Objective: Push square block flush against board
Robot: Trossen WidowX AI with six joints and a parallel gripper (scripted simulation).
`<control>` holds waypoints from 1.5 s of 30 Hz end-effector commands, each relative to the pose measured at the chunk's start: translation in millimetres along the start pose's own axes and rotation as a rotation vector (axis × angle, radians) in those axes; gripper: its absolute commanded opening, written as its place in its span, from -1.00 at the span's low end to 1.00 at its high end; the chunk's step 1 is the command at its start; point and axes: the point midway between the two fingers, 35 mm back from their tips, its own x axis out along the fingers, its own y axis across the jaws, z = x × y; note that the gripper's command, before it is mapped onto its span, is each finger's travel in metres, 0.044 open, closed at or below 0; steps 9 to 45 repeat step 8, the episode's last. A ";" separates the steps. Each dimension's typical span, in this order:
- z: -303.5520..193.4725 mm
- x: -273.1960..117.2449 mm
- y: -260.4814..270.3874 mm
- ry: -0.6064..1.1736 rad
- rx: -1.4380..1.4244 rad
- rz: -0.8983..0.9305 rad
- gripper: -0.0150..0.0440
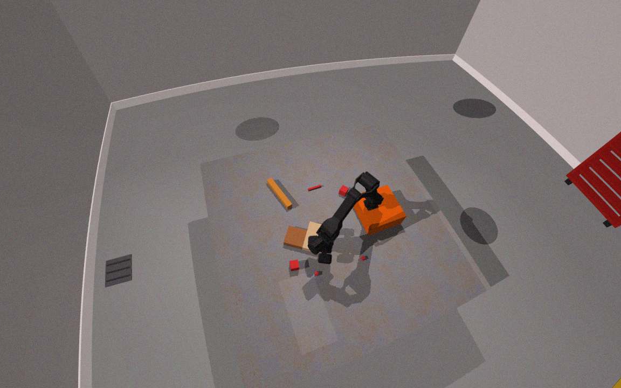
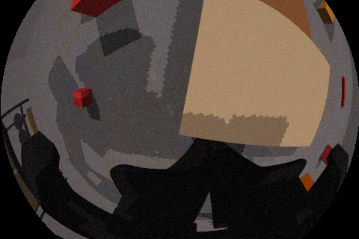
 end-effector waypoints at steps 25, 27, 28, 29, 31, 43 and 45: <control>-3.4 0.3 -0.4 -0.006 0.002 -0.001 -0.49; -3.4 0.3 -0.4 -0.006 0.002 -0.001 -0.49; -3.4 0.3 -0.4 -0.006 0.002 -0.001 -0.49; -3.4 0.3 -0.4 -0.006 0.002 -0.001 -0.49; -3.4 0.3 -0.4 -0.006 0.002 -0.001 -0.49; -3.4 0.3 -0.4 -0.006 0.002 -0.001 -0.49; -3.4 0.3 -0.4 -0.006 0.002 -0.001 -0.49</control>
